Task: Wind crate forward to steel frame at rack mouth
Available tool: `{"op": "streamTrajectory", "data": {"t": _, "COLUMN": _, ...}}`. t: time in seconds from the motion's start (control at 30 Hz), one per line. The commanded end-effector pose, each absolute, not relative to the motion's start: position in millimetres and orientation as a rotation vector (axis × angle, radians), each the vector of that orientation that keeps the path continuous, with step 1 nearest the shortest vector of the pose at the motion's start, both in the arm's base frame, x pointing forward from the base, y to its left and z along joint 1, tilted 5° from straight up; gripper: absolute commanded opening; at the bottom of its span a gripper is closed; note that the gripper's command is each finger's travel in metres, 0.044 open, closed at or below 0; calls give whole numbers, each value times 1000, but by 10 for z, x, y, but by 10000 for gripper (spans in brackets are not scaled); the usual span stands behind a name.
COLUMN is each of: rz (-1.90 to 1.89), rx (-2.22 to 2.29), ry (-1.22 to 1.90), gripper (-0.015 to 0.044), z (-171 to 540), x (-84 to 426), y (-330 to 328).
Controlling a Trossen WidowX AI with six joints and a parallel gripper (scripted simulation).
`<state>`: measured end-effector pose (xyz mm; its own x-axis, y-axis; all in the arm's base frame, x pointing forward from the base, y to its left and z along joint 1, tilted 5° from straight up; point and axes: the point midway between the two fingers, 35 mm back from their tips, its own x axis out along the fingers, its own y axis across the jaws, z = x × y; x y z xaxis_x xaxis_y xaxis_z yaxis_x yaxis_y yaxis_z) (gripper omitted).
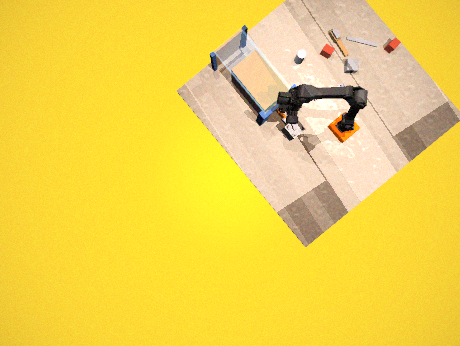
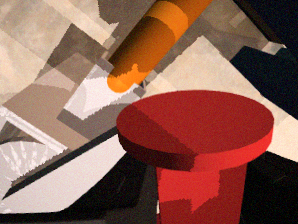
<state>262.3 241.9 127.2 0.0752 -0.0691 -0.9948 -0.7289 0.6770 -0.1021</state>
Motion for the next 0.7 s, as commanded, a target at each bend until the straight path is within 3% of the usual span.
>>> {"op": "streamTrajectory", "data": {"t": 0.0, "rz": 594, "rx": -699, "ry": 1406, "gripper": 0, "z": 1267, "x": 2632, "y": 2620}}
{"op": "streamTrajectory", "data": {"t": 0.67, "rz": 596, "rx": -698, "ry": 1406, "gripper": 0, "z": 1262, "x": 2618, "y": 2824}}
